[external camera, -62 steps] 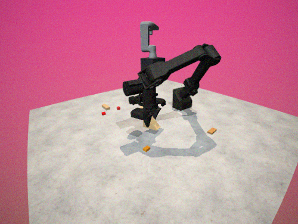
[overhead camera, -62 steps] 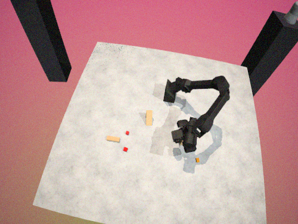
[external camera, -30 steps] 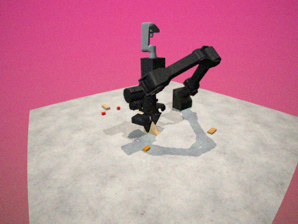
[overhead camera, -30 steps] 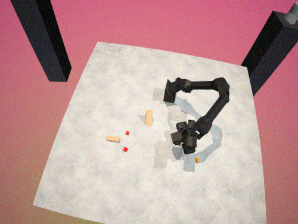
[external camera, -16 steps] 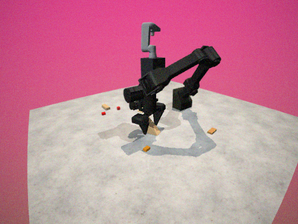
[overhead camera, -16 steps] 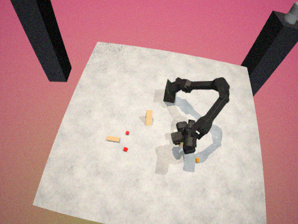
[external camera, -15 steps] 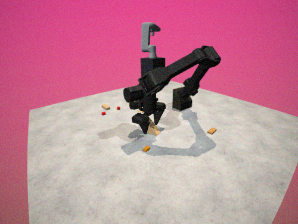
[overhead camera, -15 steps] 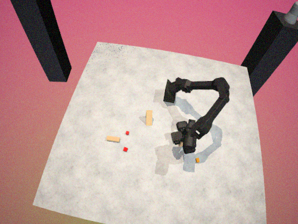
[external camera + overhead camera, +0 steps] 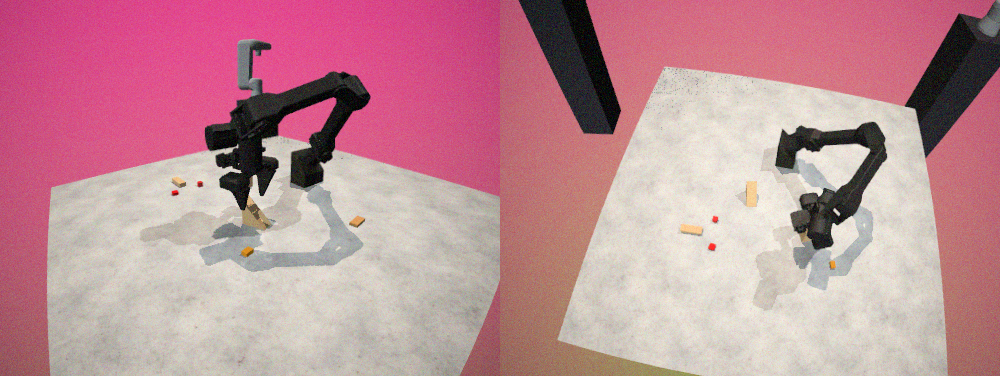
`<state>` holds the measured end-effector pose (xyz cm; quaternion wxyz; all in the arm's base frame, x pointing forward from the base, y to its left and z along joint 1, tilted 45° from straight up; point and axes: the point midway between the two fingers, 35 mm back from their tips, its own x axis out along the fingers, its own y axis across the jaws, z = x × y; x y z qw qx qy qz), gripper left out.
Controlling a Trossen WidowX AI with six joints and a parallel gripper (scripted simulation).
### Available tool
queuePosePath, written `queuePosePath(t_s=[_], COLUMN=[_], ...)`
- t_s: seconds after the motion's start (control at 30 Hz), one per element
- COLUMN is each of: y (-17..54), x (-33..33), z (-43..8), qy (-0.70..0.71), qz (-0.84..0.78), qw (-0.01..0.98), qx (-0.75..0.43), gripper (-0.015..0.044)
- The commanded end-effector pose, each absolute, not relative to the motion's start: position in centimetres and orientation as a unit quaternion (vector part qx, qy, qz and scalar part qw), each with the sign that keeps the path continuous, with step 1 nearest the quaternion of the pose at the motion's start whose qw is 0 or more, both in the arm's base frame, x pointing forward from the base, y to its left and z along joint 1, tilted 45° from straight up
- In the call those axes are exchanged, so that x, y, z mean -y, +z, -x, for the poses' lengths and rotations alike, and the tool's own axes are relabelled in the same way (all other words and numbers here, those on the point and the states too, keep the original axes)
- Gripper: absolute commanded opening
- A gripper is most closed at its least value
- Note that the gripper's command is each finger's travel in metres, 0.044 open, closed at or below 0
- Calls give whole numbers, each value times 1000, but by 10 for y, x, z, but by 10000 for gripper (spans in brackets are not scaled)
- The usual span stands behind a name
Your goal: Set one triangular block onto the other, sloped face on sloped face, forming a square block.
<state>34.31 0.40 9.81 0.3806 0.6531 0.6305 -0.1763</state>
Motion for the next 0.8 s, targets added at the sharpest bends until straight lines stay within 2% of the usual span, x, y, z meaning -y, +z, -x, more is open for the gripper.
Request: queuePosePath(t_s=[0.0,0.23,0.43,0.57,0.77], y=[98,97,96,97,97], x=[-3,7,16,22,28], z=[-343,-343,-342,-342,-343], qy=[-158,46,227,340,427], qz=[-643,-513,-373,-271,-185], qw=[396,545,643,691,718], qx=[-636,-662,-629,-577,-518], gripper=[440,440,440,440,440])
